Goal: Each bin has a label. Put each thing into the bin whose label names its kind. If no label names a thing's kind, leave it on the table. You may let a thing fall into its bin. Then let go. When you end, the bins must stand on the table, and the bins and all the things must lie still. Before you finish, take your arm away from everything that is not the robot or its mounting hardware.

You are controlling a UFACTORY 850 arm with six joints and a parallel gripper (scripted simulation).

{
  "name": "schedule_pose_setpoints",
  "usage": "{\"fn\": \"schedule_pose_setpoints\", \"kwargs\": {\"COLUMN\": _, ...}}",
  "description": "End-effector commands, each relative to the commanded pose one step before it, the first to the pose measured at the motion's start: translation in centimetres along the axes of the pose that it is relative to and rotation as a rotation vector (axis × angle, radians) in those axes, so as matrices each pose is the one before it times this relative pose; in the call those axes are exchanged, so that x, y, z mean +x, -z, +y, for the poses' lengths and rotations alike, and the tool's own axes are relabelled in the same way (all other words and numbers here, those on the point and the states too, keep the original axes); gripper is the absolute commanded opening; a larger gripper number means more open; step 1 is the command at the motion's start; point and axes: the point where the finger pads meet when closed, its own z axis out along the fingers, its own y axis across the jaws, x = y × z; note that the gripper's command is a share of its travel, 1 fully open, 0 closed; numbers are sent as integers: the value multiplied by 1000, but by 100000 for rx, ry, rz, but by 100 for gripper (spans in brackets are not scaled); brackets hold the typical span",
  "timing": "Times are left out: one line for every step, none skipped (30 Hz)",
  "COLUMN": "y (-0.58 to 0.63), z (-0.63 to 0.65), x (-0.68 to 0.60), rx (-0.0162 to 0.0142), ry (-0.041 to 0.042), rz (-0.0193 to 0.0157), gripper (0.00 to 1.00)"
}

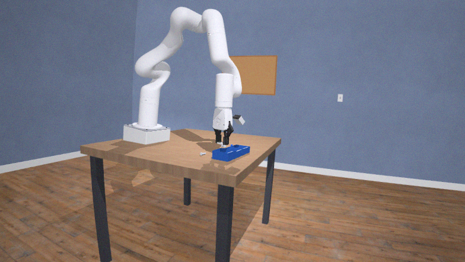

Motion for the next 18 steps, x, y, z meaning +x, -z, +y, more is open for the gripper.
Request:
{"fn": "schedule_pose_setpoints", "kwargs": {"y": 10, "z": 1935, "x": -1000, "rx": 29, "ry": -15685, "rz": -470, "gripper": 0}}
{"fn": "schedule_pose_setpoints", "kwargs": {"y": 0, "z": 557, "x": -224, "rx": 23, "ry": -3117, "rz": 98, "gripper": 0}}
{"fn": "schedule_pose_setpoints", "kwargs": {"y": 1, "z": 564, "x": -207, "rx": 23, "ry": -3435, "rz": 108, "gripper": 0}}
{"fn": "schedule_pose_setpoints", "kwargs": {"y": 1, "z": 571, "x": -187, "rx": 4, "ry": -3405, "rz": 119, "gripper": 0}}
{"fn": "schedule_pose_setpoints", "kwargs": {"y": 0, "z": 192, "x": -57, "rx": -9, "ry": -3317, "rz": 127, "gripper": 0}}
{"fn": "schedule_pose_setpoints", "kwargs": {"y": 0, "z": 0, "x": -1, "rx": -12, "ry": -3280, "rz": 132, "gripper": 0}}
{"fn": "schedule_pose_setpoints", "kwargs": {"y": 0, "z": 0, "x": -1, "rx": -15, "ry": -3275, "rz": 140, "gripper": 0}}
{"fn": "schedule_pose_setpoints", "kwargs": {"y": 0, "z": 0, "x": 6, "rx": -9, "ry": -3256, "rz": 144, "gripper": 0}}
{"fn": "schedule_pose_setpoints", "kwargs": {"y": 0, "z": 0, "x": -1, "rx": 20, "ry": -3223, "rz": 150, "gripper": 0}}
{"fn": "schedule_pose_setpoints", "kwargs": {"y": 0, "z": 0, "x": -1, "rx": 47, "ry": -3195, "rz": 147, "gripper": 0}}
{"fn": "schedule_pose_setpoints", "kwargs": {"y": 0, "z": 0, "x": -1, "rx": 66, "ry": -3183, "rz": 145, "gripper": 0}}
{"fn": "schedule_pose_setpoints", "kwargs": {"y": 0, "z": 0, "x": -1, "rx": 76, "ry": -3180, "rz": 144, "gripper": 0}}
{"fn": "schedule_pose_setpoints", "kwargs": {"y": 0, "z": 0, "x": -1, "rx": 81, "ry": -3179, "rz": 144, "gripper": 0}}
{"fn": "schedule_pose_setpoints", "kwargs": {"y": 0, "z": 0, "x": 0, "rx": 0, "ry": 0, "rz": 0, "gripper": 0}}
{"fn": "schedule_pose_setpoints", "kwargs": {"y": 0, "z": 0, "x": 0, "rx": 0, "ry": 0, "rz": 0, "gripper": 0}}
{"fn": "schedule_pose_setpoints", "kwargs": {"y": 0, "z": 0, "x": 1, "rx": 141, "ry": -9270, "rz": 174, "gripper": 0}}
{"fn": "schedule_pose_setpoints", "kwargs": {"y": 0, "z": 0, "x": -1, "rx": 83, "ry": -2321, "rz": 152, "gripper": 0}}
{"fn": "schedule_pose_setpoints", "kwargs": {"y": 0, "z": 0, "x": -1, "rx": 79, "ry": -2318, "rz": 138, "gripper": 0}}
